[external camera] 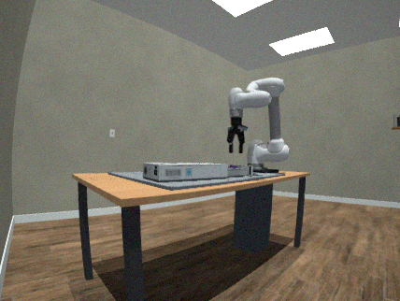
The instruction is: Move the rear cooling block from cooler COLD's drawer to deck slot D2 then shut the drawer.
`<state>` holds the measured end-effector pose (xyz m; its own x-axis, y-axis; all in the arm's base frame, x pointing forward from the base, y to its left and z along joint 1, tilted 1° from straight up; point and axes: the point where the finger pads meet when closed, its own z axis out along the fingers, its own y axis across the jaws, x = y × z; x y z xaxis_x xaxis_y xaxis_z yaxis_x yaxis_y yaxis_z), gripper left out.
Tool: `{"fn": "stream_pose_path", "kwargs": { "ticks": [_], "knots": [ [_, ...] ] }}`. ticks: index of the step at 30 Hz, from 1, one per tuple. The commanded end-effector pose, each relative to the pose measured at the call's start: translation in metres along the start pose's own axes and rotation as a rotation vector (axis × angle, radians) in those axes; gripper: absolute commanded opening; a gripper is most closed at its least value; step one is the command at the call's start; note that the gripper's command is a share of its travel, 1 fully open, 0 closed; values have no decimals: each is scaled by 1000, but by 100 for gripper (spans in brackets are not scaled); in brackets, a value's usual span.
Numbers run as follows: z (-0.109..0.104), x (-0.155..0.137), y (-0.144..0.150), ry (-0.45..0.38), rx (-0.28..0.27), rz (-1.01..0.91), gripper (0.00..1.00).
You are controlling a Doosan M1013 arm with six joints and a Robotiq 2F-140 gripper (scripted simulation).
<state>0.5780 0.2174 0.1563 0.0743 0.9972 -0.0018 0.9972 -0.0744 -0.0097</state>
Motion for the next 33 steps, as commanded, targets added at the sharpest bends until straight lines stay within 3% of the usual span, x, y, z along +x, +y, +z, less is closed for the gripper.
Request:
{"fn": "stream_pose_path", "kwargs": {
  "ticks": [1, 33],
  "knots": [
    [0, 0, 18, 1, -1, 0, 66],
    [3, 0, 132, 1, -1, 0, 66]
  ]
}}
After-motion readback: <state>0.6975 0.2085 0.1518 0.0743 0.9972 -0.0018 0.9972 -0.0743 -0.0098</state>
